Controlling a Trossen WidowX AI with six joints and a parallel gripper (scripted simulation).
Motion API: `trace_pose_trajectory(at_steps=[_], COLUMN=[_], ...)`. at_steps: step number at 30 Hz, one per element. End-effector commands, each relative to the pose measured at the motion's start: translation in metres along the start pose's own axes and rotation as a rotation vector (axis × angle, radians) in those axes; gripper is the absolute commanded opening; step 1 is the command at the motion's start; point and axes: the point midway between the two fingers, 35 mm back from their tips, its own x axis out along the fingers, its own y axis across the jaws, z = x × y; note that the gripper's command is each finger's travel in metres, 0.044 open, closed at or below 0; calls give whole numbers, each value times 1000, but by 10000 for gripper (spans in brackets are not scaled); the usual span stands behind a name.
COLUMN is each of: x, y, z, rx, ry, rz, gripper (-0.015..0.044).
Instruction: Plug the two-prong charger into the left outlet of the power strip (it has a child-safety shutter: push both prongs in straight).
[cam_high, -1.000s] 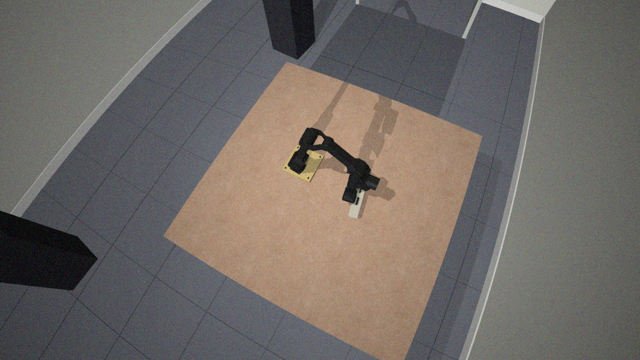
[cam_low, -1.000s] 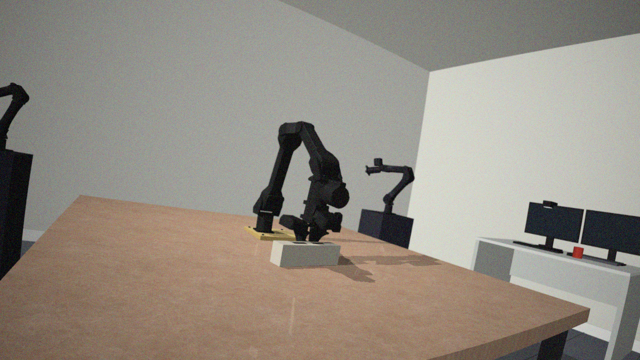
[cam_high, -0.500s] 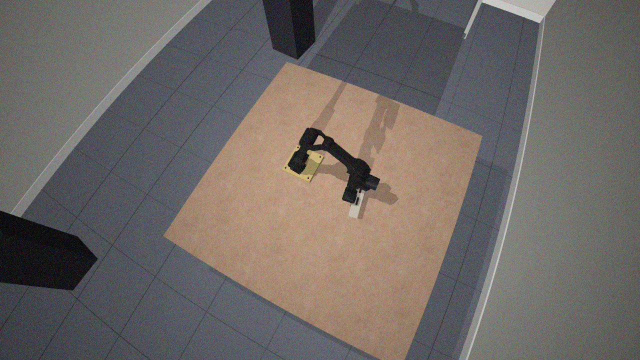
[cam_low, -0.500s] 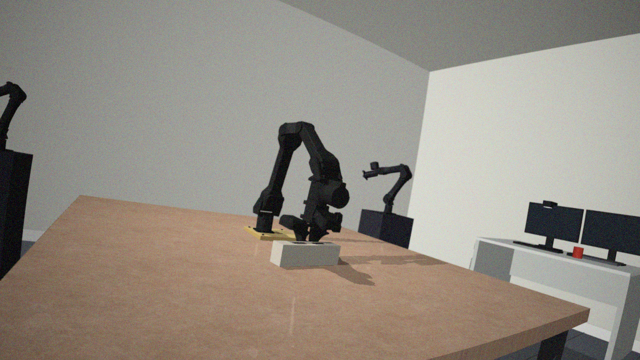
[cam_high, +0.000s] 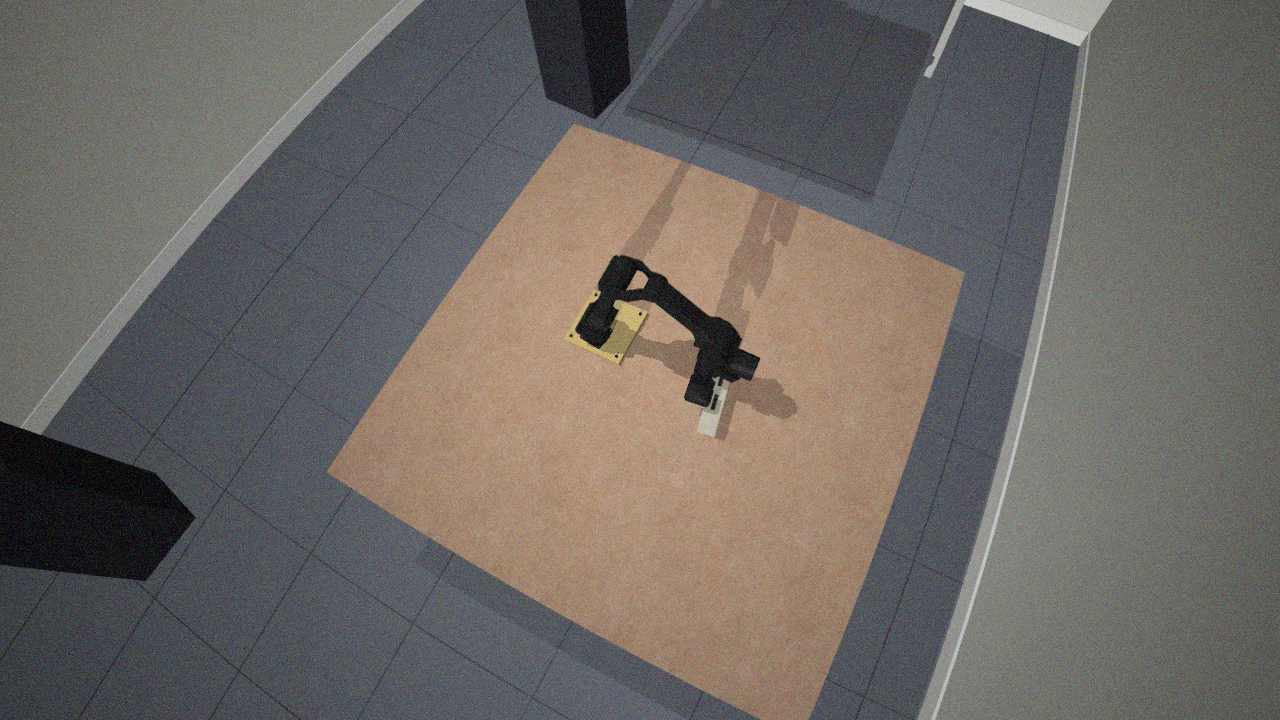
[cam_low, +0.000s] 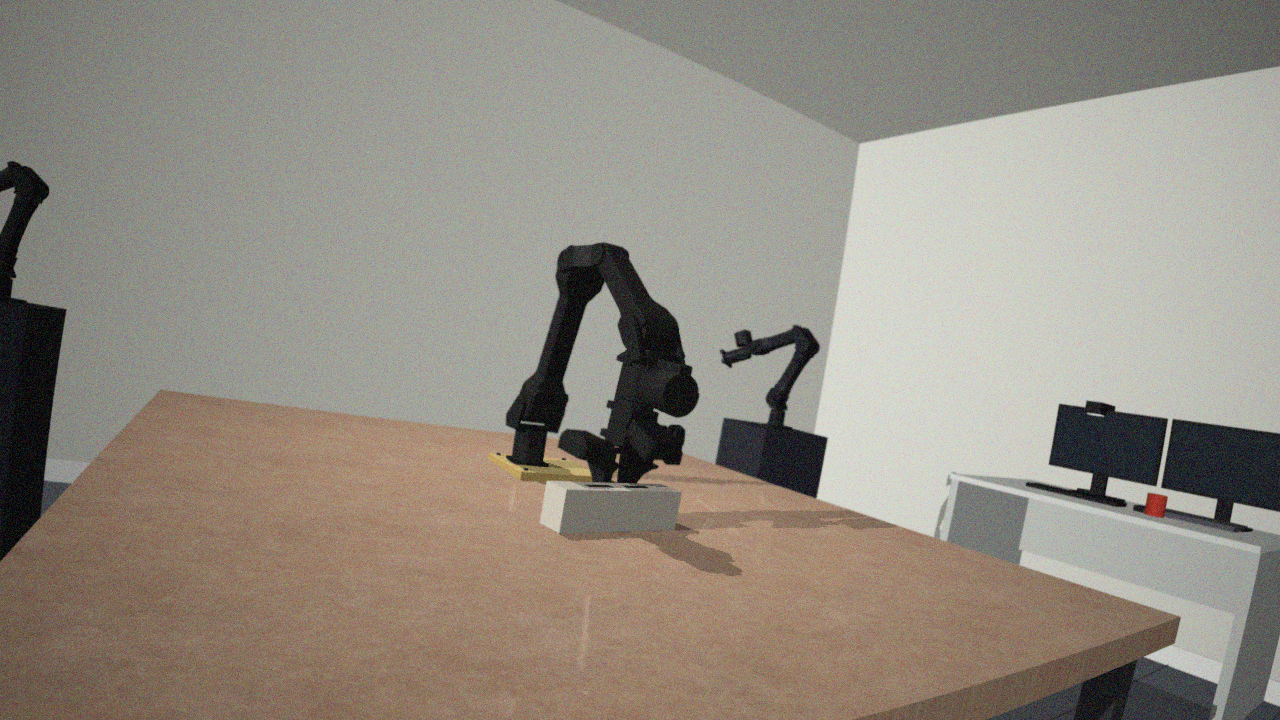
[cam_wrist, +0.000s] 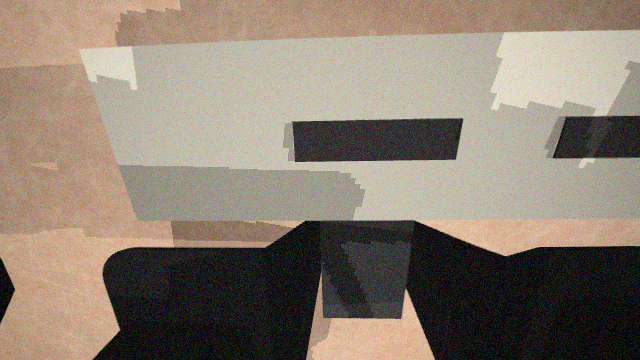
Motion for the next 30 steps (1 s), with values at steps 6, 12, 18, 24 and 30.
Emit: trace_pose_trajectory(at_steps=[6,12,18,24,30], x=[1,1,1,1,1], y=[0,0,0,0,0], z=[6,0,0,0,0], rx=[1,0,0,0,0], ry=[-28,0,0,0,0], rz=[0,0,0,0,0], gripper=[0,0,26,184,341])
